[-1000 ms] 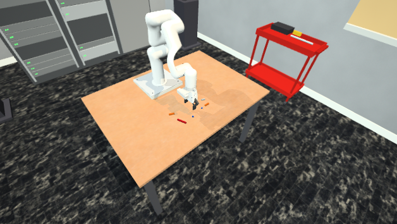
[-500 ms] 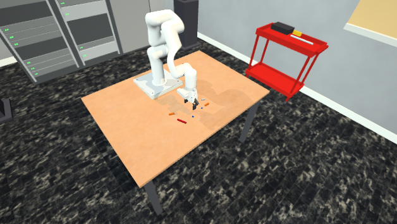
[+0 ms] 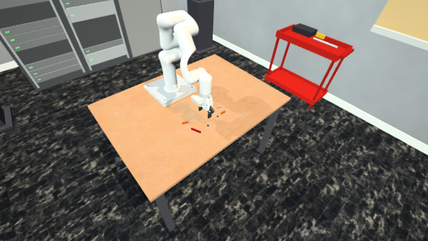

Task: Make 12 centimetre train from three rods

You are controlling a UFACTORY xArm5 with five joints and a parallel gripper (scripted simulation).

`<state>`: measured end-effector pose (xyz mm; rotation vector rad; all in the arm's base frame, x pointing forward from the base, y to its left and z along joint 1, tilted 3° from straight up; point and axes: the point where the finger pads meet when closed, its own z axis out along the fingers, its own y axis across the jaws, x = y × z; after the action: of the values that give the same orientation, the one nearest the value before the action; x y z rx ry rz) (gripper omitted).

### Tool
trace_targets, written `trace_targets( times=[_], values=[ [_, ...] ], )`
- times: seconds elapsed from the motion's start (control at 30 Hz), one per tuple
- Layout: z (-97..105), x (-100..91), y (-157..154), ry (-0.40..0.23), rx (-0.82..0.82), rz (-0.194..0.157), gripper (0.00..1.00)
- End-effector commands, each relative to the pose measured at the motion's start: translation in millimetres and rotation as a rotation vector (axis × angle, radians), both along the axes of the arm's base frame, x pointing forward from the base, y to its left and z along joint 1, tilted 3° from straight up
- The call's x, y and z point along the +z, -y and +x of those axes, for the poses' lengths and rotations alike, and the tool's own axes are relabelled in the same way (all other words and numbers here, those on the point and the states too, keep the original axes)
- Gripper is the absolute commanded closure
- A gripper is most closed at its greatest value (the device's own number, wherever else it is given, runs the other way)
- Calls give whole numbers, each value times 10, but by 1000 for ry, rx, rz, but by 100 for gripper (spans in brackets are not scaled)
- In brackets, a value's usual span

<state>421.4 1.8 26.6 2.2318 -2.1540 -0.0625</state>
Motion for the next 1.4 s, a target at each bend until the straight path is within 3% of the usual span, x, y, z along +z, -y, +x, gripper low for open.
trace_targets(
  times=[0.0,0.3,0.37,0.87,1.37],
  values=[
    [14,12,0,4,0,0,0],
    [18,12,37,4,-150,-8,0],
    [21,12,64,4,-259,-13,0],
    [29,11,148,3,-599,-31,0],
    [36,11,259,2,-1046,-54,0]
  ],
)
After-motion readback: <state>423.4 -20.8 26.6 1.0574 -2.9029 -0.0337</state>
